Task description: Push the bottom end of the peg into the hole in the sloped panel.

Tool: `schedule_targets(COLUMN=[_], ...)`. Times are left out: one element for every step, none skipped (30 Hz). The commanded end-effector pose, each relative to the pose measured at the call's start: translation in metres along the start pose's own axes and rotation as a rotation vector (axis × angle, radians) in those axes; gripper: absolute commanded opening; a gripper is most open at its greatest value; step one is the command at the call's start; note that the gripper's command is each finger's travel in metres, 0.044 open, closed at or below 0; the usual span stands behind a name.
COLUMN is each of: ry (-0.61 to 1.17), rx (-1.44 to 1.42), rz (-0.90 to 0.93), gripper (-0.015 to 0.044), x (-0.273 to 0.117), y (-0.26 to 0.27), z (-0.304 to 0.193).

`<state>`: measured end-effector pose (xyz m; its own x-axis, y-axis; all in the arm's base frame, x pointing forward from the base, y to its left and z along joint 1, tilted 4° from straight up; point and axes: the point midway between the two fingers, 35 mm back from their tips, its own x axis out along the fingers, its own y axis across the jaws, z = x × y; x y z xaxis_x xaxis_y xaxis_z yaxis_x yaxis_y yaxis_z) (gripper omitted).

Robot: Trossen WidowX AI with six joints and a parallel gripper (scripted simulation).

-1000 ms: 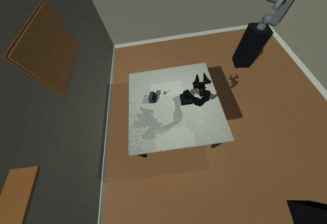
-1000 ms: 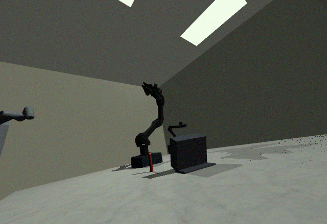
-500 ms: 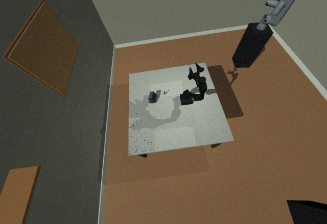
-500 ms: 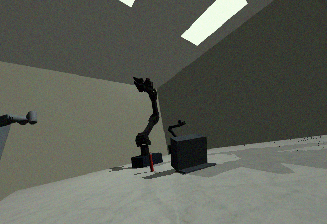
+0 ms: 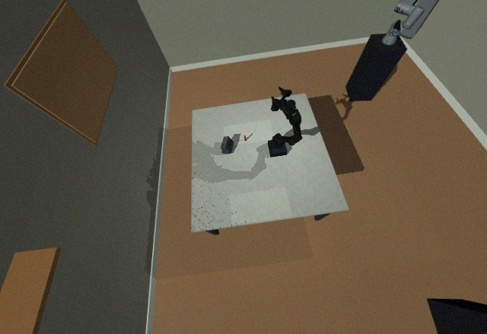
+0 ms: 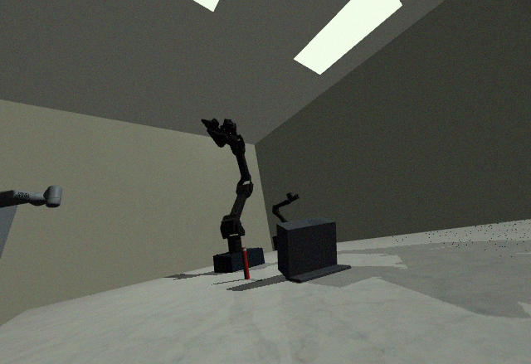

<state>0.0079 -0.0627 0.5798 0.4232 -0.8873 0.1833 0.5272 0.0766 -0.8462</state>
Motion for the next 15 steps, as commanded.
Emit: schedule_targets(ry=[0.002, 0.002, 0.003, 0.004, 0.005, 0.006, 0.007, -0.004, -0.017, -0.029, -0.041, -0.053, -0.055, -0.054, -0.054], rx=[0.002, 0.001, 0.000, -0.001, -0.002, -0.004, -0.005, -0.009, -0.014, -0.018, -0.023, -0.027, -0.030, -0.032, -0.034], rz=[0.092, 0.113, 0.134, 0.155, 0.176, 0.197, 0.218, 0.235, 0.252, 0.270, 0.288, 0.306, 0.327, 0.348, 0.370], gripper=[0.0440, 0.0440, 0.0440, 0.0440, 0.0440, 0.0440, 0.0440, 0.0440, 0.0440, 0.0440, 0.0440, 0.0440, 0.0440, 0.0440, 0.0440], x=[0.031, 0.037, 0.044, 0.050, 0.056, 0.062, 0.068, 0.071, 0.074, 0.076, 0.079, 0.082, 0.086, 0.092, 0.096], y=[0.020, 0.025, 0.030, 0.035, 0.041, 0.046, 0.052, 0.056, 0.060, 0.064, 0.068, 0.072, 0.078, 0.085, 0.091], z=[0.002, 0.003, 0.003, 0.004, 0.004, 0.005, 0.005, 0.007, 0.009, 0.011, 0.013, 0.016, 0.017, 0.018, 0.019])
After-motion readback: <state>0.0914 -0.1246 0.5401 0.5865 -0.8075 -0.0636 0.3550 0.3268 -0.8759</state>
